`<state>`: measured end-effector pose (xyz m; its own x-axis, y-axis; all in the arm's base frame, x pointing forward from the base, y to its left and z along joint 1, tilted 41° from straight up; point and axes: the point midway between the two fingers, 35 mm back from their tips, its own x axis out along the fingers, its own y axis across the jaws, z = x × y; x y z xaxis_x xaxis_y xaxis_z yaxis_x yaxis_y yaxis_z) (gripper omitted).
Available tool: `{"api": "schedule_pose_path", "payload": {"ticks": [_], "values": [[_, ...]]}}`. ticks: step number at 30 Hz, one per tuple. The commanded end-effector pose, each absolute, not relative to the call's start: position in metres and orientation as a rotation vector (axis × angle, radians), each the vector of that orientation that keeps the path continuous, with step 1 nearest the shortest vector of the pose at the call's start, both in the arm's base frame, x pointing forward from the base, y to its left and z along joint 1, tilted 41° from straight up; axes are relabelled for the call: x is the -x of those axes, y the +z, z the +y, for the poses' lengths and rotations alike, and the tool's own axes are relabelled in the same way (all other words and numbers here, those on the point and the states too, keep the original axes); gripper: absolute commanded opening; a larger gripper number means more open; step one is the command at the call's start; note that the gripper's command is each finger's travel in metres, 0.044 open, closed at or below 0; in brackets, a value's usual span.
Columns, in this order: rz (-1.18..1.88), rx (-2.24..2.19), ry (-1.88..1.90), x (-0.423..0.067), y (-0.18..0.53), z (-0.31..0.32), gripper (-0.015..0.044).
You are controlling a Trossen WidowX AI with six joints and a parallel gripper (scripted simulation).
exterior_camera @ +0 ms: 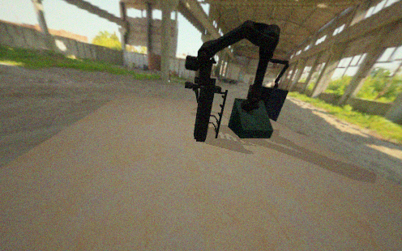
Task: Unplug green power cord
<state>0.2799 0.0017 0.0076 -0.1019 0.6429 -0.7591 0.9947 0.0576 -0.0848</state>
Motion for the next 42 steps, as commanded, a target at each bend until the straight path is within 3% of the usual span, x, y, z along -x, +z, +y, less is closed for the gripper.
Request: {"api": "schedule_pose_path", "payload": {"ticks": [1,33,37,42], "values": [[1.803,-1.638,-0.845,-0.28,0.013,0.007,0.016],[1.805,-1.64,-0.843,-0.277,0.02,0.034,0.016],[1.801,-1.635,-0.841,-0.278,0.022,0.032,0.0055],[1.801,-1.635,-0.841,-0.278,0.022,0.032,0.0022]]}}
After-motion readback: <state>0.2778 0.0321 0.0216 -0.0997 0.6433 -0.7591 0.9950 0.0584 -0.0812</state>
